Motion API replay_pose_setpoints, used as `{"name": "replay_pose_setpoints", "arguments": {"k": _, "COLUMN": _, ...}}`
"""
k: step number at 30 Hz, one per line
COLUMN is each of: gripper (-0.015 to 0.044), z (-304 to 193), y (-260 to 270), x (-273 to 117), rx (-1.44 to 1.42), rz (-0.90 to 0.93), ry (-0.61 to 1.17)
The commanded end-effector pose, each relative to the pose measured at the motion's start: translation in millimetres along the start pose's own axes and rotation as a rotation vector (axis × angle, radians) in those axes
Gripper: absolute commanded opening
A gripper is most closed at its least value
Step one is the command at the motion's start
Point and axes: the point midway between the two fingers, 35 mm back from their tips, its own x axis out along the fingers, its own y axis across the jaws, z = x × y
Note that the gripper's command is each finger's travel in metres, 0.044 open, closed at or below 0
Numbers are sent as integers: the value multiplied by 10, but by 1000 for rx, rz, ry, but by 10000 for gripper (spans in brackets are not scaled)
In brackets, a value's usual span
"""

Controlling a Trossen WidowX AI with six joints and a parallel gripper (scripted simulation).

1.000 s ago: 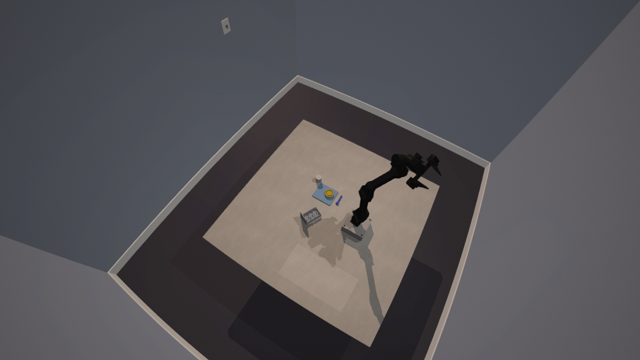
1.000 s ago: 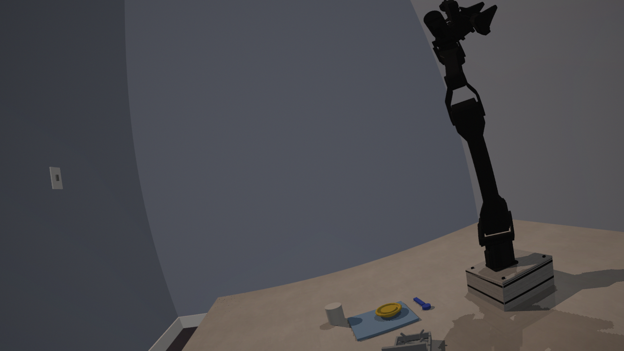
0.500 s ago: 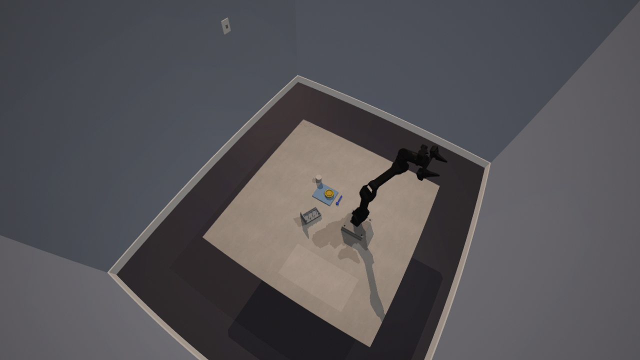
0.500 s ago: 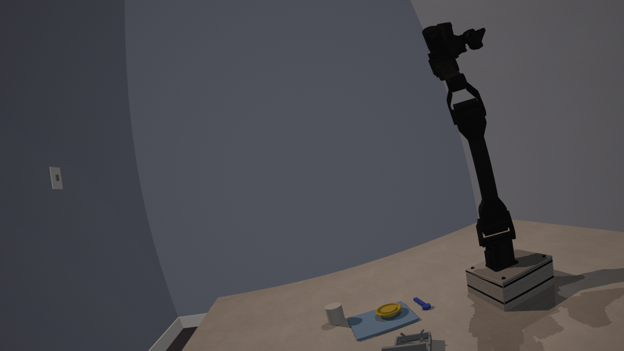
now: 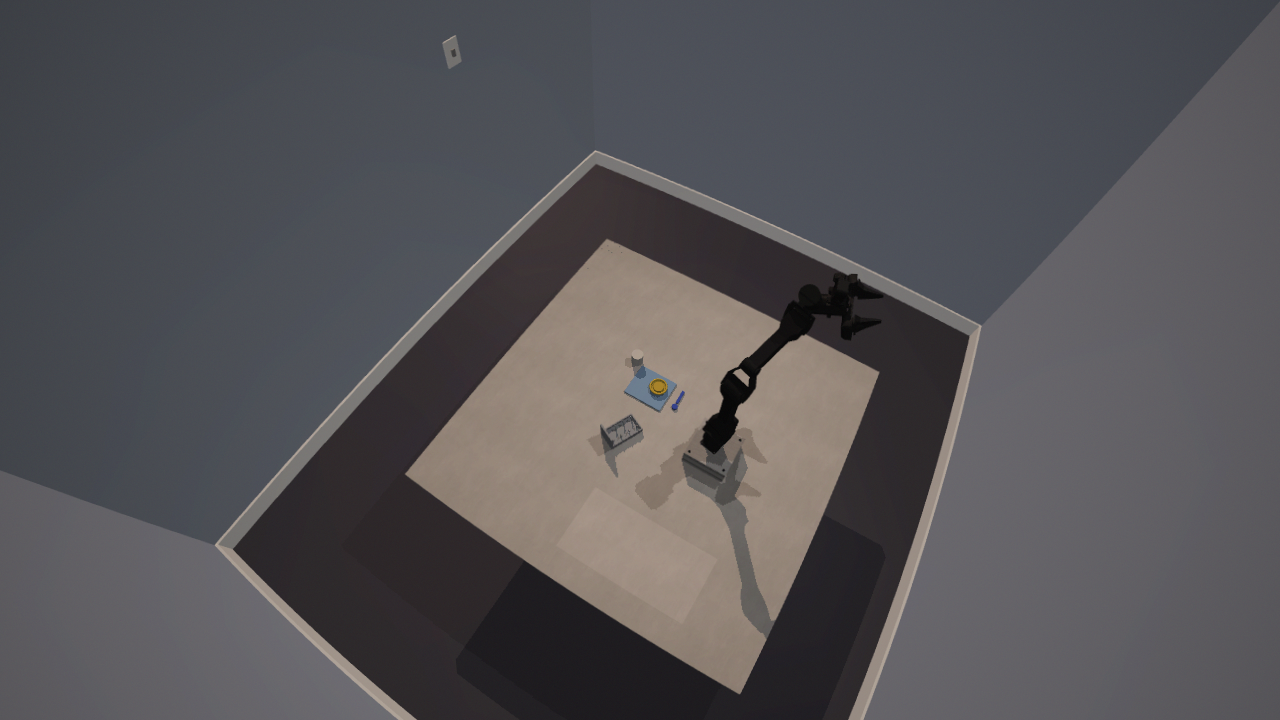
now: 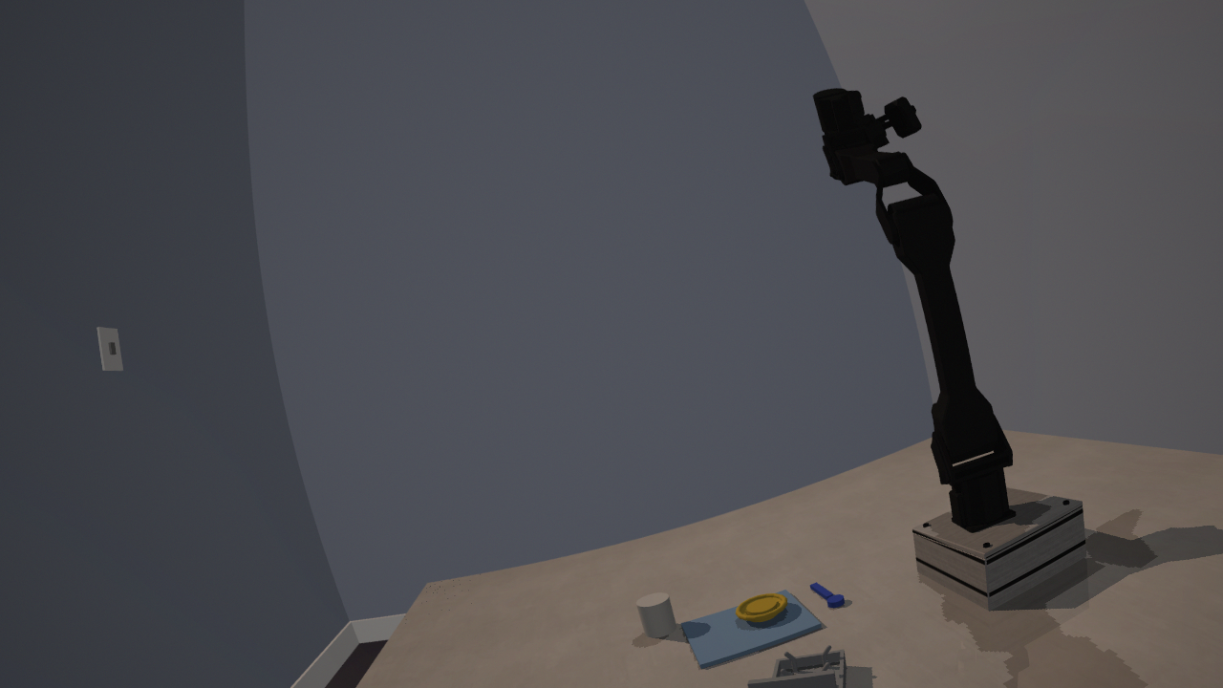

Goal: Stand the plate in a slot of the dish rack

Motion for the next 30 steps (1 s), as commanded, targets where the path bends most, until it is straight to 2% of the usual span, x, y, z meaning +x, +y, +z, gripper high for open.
{"name": "replay_pose_setpoints", "arguments": {"k": 1, "gripper": 400, "z": -202, "y": 377, "x": -165, "rx": -30, "rz": 135, "ry": 34}}
{"name": "replay_pose_setpoints", "arguments": {"k": 15, "gripper": 400, "z": -823, "y": 1437, "x": -1036, "rx": -203, "rz": 560, "ry": 155}}
{"name": "replay_pose_setpoints", "arguments": {"k": 30, "gripper": 400, "z": -1389, "y": 2111, "x": -2428, "rx": -381, "rz": 1020, "ry": 243}}
